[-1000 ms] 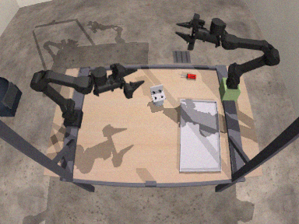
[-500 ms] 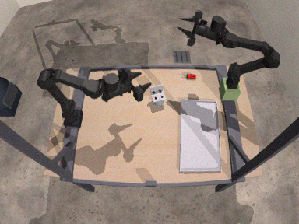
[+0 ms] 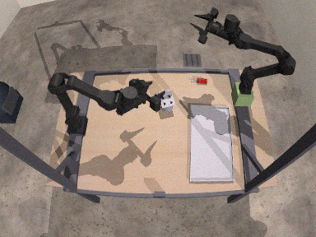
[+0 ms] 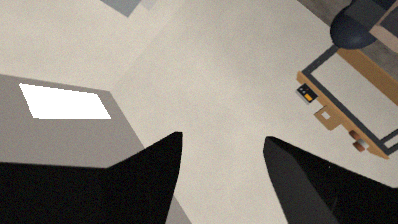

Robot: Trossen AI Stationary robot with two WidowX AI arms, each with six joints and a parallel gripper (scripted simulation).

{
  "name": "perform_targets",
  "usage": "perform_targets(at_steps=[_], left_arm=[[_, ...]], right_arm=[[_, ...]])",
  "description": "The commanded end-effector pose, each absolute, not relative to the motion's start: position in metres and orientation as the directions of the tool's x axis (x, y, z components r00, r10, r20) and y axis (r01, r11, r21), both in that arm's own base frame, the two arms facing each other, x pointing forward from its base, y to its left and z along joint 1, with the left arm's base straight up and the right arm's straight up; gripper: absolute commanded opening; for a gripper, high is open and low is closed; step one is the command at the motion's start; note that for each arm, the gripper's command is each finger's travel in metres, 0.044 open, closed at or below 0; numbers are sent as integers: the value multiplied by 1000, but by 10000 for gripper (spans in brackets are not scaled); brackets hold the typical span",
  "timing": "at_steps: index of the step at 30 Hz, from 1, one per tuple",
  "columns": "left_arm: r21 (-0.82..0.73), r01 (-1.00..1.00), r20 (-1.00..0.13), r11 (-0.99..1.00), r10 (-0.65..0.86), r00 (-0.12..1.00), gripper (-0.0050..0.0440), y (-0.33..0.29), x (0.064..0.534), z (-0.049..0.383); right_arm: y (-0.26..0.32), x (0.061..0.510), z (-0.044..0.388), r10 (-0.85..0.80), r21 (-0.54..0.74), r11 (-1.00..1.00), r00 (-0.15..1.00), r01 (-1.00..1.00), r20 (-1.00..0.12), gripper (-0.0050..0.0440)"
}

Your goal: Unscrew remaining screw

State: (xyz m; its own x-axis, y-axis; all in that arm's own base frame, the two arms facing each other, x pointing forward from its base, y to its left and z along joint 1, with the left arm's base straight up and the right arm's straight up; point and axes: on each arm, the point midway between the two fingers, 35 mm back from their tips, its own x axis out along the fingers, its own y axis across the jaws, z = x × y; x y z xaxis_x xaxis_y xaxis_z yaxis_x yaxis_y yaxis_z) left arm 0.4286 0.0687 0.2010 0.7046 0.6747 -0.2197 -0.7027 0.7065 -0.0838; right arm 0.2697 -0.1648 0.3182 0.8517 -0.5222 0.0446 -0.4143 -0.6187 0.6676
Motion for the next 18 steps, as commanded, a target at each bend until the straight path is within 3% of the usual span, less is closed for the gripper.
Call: perform_targets(at_steps=[1, 4, 9, 18], left_arm=[[-88, -745, -209, 661, 719, 663, 400, 65, 439, 193], [-74, -776, -213, 626, 751, 625, 400, 63, 444, 181], [-74, -776, -213, 626, 751, 625, 400, 63, 444, 181], [-38, -853, -177, 521, 836, 519, 400, 54, 449, 145]], right_arm=[[-180, 257, 331, -572, 567, -650, 817, -506, 74, 215], [-191, 251, 333, -604, 488, -674, 794, -555, 70, 215], [-191, 251, 333, -604, 488, -673, 794, -555, 70, 215], [-197, 268, 222, -548, 460, -800, 781, -386, -298, 215]])
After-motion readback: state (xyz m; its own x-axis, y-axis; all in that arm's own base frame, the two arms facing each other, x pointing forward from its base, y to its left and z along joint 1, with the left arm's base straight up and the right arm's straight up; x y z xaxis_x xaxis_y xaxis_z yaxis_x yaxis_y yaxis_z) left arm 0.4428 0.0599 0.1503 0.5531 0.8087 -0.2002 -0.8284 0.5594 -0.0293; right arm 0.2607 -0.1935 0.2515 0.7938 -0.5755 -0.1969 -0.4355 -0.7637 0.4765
